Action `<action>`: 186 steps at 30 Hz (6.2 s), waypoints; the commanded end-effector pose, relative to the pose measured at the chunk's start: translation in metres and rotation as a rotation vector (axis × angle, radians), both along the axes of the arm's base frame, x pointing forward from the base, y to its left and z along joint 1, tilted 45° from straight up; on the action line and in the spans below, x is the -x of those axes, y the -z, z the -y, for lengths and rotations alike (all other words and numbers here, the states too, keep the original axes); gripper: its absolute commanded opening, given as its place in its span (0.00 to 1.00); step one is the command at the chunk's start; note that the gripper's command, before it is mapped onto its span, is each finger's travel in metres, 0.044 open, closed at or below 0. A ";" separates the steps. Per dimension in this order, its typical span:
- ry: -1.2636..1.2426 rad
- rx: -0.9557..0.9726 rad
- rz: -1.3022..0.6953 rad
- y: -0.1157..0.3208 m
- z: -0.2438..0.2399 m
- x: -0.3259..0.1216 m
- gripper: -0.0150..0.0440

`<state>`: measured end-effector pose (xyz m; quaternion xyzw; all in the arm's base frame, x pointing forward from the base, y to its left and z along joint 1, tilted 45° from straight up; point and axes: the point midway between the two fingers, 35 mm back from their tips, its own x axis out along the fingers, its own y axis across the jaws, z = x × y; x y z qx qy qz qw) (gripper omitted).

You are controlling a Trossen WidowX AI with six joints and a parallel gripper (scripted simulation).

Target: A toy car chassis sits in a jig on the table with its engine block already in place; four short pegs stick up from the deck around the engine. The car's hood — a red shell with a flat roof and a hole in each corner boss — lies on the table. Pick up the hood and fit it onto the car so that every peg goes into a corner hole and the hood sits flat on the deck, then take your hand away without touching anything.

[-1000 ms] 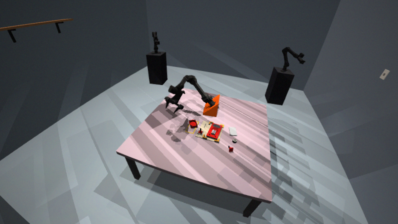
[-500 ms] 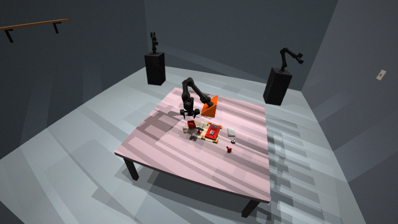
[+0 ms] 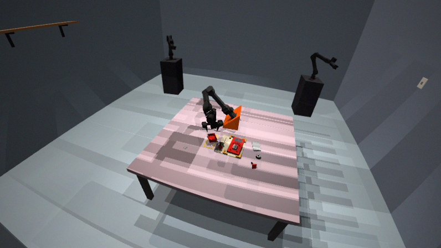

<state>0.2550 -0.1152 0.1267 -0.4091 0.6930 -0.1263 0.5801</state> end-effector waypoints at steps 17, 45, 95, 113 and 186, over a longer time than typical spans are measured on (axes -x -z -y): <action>0.001 -0.007 -0.007 0.015 0.012 0.001 1.00; 0.001 -0.006 -0.007 0.032 0.030 0.002 1.00; 0.001 -0.002 -0.008 0.051 0.051 0.004 1.00; 0.003 0.003 -0.003 0.053 0.054 0.004 0.79; -0.586 -0.005 -0.601 -0.003 0.001 0.003 0.25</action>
